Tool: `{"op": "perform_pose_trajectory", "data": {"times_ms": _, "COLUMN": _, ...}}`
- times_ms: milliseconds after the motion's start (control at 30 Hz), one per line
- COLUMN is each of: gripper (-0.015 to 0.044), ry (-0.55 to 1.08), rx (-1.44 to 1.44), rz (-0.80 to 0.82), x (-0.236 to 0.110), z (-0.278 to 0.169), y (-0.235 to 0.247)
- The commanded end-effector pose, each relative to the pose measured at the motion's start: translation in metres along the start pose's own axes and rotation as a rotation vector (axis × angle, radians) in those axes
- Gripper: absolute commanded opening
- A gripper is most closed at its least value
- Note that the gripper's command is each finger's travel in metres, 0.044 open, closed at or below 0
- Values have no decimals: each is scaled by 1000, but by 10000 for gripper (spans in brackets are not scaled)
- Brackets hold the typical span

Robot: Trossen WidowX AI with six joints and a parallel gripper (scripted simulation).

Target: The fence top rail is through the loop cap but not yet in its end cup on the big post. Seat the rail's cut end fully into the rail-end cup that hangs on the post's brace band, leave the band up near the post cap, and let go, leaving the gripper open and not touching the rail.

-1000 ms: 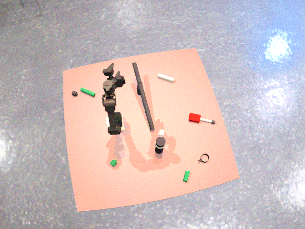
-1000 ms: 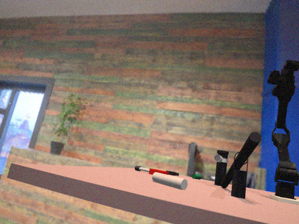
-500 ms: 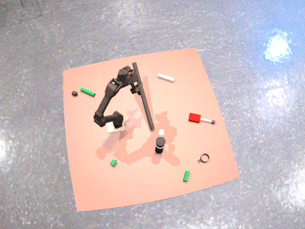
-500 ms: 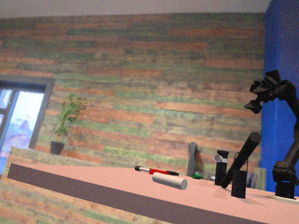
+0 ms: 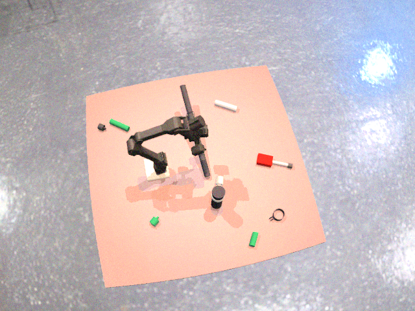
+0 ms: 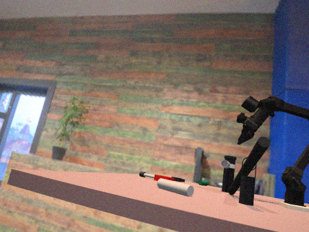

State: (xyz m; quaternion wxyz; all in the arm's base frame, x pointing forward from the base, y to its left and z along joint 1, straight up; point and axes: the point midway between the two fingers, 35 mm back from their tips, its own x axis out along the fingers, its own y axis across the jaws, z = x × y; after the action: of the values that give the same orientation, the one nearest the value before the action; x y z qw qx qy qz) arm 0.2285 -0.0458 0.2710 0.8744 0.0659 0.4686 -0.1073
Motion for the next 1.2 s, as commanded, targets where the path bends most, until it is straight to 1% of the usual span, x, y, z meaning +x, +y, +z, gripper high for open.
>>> {"op": "perform_pose_trajectory", "data": {"times_ms": 0, "gripper": 440, "ry": 49, "rx": -11, "rz": -16, "x": 9, "z": -8, "y": -11}}
{"op": "perform_pose_trajectory", "data": {"times_ms": 100, "gripper": 440, "ry": 49, "rx": -23, "rz": -17, "x": 9, "z": -7, "y": -12}}
{"op": "perform_pose_trajectory", "data": {"times_ms": 200, "gripper": 440, "ry": 52, "rx": -120, "rz": -25, "x": 13, "z": -3, "y": -21}}
{"op": "perform_pose_trajectory", "data": {"times_ms": 467, "gripper": 440, "ry": 81, "rx": -671, "rz": -64, "x": 33, "z": 15, "y": -76}}
{"op": "perform_pose_trajectory", "data": {"times_ms": 700, "gripper": 440, "ry": 129, "rx": -1142, "rz": -88, "x": 45, "z": 18, "y": -134}}
{"op": "perform_pose_trajectory", "data": {"times_ms": 900, "gripper": 440, "ry": 156, "rx": -1346, "rz": -93, "x": 48, "z": 16, "y": -160}}
{"op": "perform_pose_trajectory", "data": {"times_ms": 1167, "gripper": 440, "ry": 157, "rx": -1356, "rz": -93, "x": 49, "z": 16, "y": -161}}
